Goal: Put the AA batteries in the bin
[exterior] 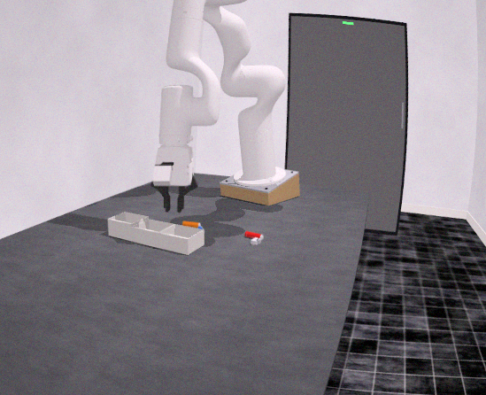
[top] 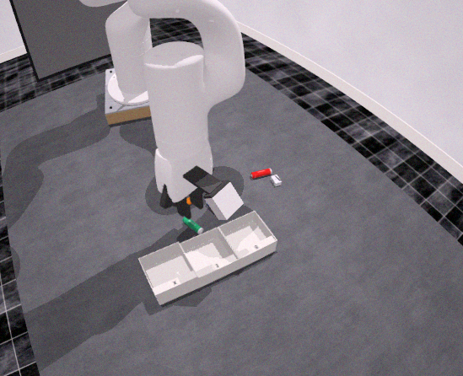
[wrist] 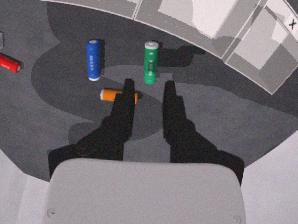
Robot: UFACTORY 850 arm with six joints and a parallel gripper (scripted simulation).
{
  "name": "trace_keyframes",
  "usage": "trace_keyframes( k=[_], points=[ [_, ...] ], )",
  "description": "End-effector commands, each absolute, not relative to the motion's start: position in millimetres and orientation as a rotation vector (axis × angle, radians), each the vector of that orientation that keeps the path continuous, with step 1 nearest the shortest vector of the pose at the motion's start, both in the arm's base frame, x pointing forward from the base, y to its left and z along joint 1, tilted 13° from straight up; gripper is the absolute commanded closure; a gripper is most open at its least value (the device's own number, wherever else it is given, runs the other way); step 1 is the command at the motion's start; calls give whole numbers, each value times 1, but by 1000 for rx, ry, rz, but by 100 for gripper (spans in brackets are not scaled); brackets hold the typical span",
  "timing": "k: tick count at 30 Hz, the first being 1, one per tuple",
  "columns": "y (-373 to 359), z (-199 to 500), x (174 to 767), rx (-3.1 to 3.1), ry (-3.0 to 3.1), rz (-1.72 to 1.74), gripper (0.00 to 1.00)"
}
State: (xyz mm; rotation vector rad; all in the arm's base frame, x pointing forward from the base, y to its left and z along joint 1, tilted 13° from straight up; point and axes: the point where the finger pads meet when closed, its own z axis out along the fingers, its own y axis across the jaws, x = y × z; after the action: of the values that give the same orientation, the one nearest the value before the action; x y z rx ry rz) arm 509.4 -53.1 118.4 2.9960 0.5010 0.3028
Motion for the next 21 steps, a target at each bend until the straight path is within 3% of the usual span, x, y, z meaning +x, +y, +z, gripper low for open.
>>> trace_keyframes(
  k=[1,21],
  points=[
    [-54,103,514,2992,500,306,72],
    [-56,69,521,2992,500,305,72]
  ],
)
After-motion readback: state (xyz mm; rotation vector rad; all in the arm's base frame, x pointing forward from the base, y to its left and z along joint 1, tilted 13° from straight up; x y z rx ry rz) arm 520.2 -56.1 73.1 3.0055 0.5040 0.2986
